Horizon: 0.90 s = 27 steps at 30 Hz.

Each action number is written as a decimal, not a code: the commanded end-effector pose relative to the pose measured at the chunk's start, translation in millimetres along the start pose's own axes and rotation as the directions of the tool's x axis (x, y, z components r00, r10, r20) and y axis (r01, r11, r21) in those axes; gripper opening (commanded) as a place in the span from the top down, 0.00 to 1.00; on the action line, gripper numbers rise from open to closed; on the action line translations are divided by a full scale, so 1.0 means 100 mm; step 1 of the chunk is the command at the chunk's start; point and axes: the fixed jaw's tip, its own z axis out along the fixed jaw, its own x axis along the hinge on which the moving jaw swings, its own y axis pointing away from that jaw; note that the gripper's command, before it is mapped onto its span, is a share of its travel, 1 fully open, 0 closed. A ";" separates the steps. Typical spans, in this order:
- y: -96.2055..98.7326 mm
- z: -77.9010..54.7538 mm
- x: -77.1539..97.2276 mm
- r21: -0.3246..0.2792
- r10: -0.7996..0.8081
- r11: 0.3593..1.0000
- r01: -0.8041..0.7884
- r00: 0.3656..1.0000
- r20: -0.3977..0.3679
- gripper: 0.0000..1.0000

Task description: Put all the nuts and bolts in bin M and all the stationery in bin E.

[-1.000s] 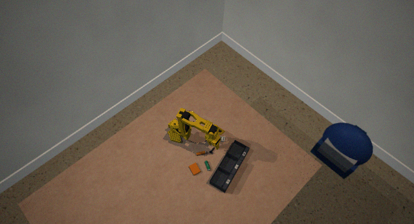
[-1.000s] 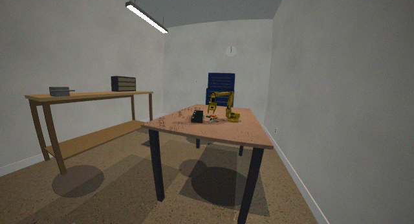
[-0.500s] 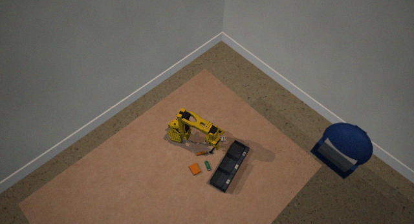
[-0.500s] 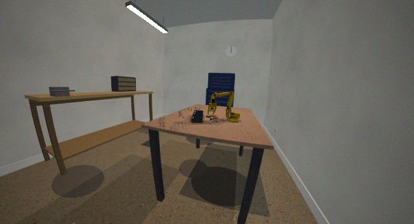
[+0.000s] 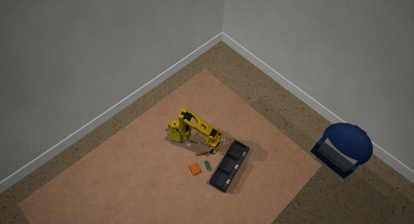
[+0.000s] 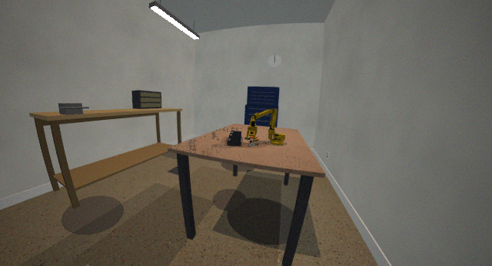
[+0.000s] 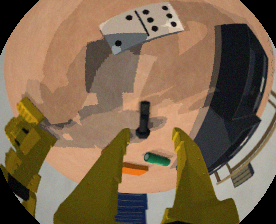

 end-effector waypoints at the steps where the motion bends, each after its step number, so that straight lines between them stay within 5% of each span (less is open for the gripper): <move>1: -0.04 0.01 0.01 0.029 0.003 1.000 -0.003 1.000 0.006 0.78; 27: -0.03 0.14 0.01 0.019 0.003 1.000 -0.003 1.000 0.005 0.78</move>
